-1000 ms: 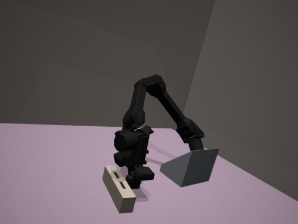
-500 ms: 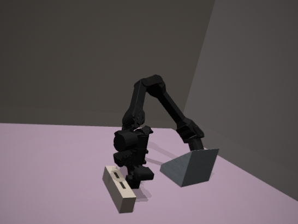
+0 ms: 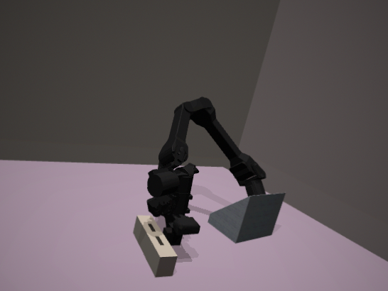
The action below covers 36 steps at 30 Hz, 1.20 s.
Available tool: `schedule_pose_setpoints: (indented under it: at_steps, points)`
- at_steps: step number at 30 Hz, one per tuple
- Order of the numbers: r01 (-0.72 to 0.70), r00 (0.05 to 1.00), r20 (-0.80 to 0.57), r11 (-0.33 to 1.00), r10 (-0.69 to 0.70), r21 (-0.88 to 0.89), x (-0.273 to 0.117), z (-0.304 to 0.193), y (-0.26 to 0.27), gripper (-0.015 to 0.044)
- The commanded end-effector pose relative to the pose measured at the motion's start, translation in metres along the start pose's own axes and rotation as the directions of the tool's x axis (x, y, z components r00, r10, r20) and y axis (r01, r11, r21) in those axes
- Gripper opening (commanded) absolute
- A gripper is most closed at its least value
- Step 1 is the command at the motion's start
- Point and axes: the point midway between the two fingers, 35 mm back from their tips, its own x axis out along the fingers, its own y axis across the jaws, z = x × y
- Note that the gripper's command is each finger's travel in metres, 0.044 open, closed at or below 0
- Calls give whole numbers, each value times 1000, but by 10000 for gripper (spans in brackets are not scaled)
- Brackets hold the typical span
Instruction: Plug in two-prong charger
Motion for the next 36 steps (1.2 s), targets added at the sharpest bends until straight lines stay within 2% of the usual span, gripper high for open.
schedule_pose_setpoints:
  at_steps: [1, 36]
  points:
    - [3, 1000, 2, 1000, -3, -4, -1, 2, -1, 0]
    - [3, 1000, 2, 1000, -3, -4, -1, 6, -1, 0]
